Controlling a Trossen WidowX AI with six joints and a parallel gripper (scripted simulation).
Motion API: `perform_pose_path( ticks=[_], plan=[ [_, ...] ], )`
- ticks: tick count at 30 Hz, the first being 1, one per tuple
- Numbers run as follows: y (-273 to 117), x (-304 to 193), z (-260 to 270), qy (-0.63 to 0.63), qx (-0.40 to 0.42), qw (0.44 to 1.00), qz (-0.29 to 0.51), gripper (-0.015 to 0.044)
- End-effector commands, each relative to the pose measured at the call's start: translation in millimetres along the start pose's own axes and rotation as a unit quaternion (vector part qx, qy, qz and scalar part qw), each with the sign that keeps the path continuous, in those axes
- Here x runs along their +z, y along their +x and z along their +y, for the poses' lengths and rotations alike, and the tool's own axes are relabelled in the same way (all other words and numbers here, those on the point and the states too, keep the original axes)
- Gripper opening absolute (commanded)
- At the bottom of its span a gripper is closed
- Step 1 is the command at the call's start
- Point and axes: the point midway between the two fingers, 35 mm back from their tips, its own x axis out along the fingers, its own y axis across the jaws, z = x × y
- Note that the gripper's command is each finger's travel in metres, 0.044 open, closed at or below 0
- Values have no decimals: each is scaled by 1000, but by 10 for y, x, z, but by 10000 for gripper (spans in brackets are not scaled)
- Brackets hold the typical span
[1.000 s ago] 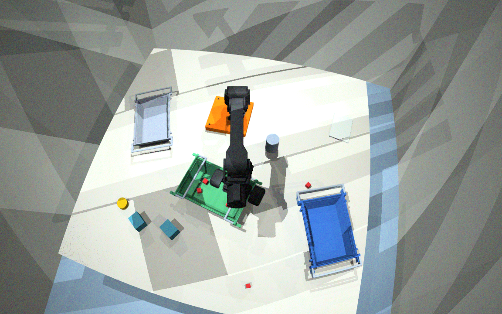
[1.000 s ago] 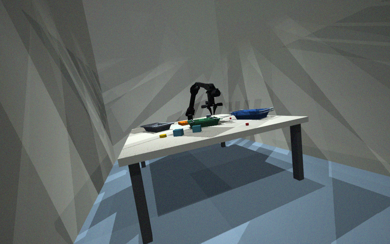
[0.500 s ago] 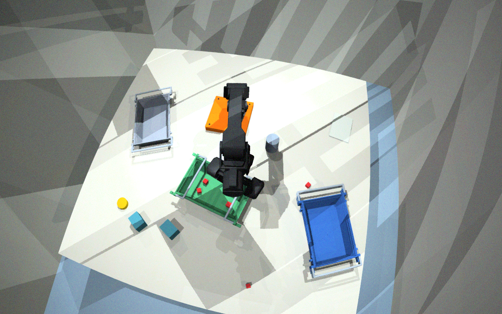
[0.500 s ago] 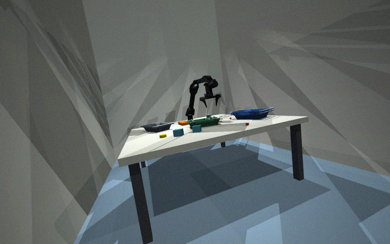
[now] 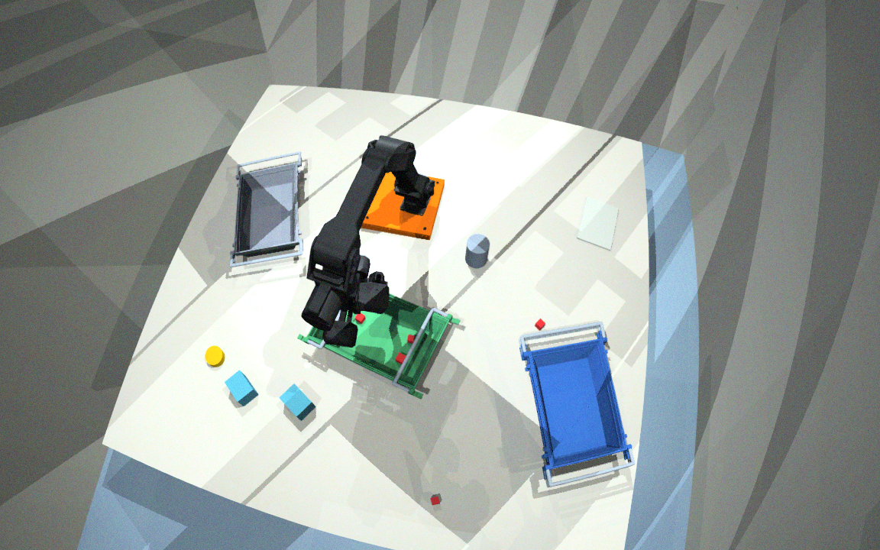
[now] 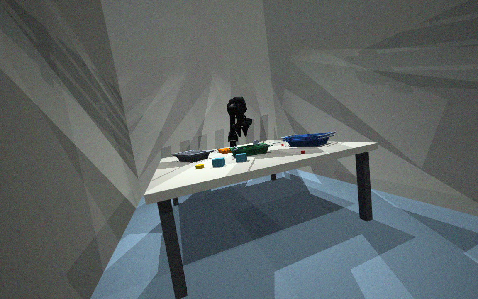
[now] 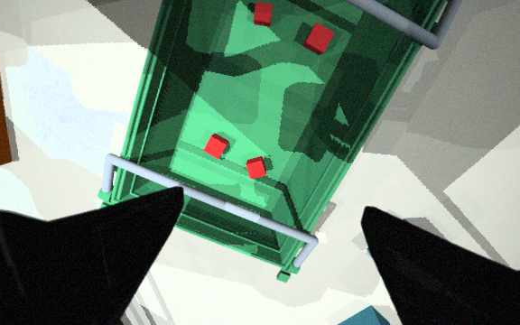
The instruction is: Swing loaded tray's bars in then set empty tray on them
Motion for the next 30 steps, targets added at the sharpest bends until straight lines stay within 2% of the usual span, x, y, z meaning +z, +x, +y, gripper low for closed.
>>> perform_pose_path(
  ticks=[1, 7, 14, 21, 30],
  plan=[
    [50, -620, 312, 329, -1, 944, -6, 440],
    [76, -1014, 579, 533, -1, 846, -4, 440],
    [114, -1422, 949, 735, -1, 679, 2, 440],
    [151, -1762, 1372, 886, -3, 463, 8, 440],
    [200, -2088, 1973, 990, -7, 140, 13, 440]
  ],
)
